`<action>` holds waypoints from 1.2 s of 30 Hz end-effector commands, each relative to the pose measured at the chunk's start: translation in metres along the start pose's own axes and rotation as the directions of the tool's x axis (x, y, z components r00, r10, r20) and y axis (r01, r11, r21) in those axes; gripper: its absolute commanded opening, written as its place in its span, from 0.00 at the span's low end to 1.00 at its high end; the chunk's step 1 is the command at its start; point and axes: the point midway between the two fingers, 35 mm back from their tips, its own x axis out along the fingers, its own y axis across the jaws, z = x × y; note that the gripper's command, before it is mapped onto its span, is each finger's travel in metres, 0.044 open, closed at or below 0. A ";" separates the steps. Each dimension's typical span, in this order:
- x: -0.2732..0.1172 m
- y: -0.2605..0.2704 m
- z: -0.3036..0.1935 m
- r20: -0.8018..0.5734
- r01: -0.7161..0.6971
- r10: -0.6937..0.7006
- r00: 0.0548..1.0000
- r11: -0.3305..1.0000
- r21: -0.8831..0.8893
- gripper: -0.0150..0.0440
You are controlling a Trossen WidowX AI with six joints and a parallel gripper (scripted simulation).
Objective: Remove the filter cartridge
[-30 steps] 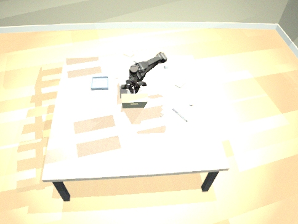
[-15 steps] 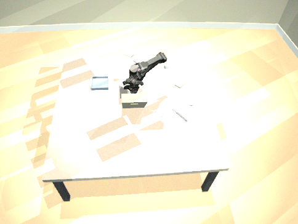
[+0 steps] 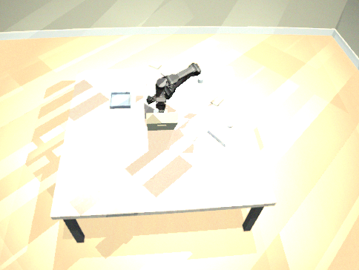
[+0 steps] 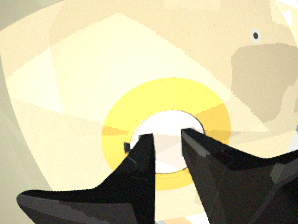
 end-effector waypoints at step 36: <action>0.012 0.000 -0.004 -0.007 0.016 -0.016 1.000 0.988 0.153 0.25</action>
